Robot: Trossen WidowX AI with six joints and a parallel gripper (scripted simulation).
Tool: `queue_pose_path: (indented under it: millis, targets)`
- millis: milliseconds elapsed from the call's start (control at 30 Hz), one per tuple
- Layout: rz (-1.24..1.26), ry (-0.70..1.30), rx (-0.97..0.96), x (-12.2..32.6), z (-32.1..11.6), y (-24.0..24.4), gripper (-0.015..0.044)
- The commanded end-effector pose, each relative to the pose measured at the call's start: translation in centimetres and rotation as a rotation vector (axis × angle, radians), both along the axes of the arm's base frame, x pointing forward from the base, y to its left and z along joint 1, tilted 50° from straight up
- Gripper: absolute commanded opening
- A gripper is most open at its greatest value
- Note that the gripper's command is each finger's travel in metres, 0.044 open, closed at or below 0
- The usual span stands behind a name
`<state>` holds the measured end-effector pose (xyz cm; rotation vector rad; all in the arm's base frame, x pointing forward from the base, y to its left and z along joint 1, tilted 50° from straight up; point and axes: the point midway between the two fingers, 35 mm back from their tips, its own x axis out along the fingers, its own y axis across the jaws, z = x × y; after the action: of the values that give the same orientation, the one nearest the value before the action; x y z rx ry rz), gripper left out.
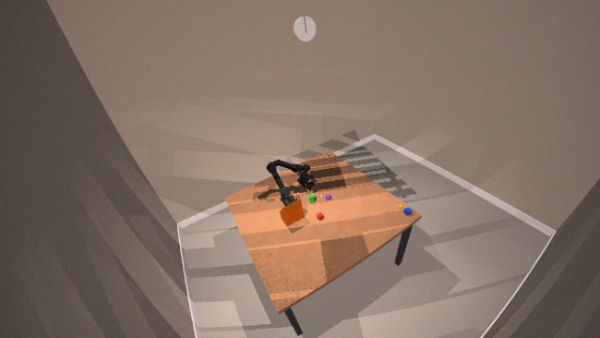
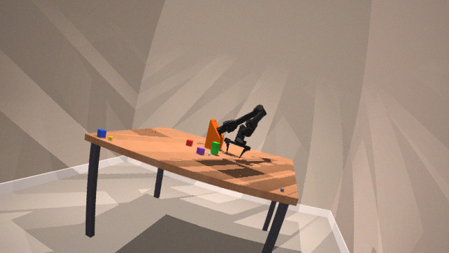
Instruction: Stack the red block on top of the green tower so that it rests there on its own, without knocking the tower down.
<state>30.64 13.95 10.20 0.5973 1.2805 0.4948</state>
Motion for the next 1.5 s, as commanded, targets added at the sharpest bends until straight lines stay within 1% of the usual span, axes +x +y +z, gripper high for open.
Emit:
queue_pose_path:
  millis: [0, 267, 567, 1033, 1467]
  targets:
    - [-0.025, 0.029, -0.057, 0.9, -2.5, -3.3, 0.0440]
    - [-0.038, 0.075, -0.120, 1.3, -6.4, -9.4, 0.0440]
    - [-0.040, 0.133, -0.148, -0.5, -10.7, -16.3, 0.0440]
    - [-0.018, 0.206, -0.089, -6.4, -16.8, -24.4, 0.0440]
    - [0.003, 0.152, 0.102, -12.9, -21.1, -28.0, 0.0440]
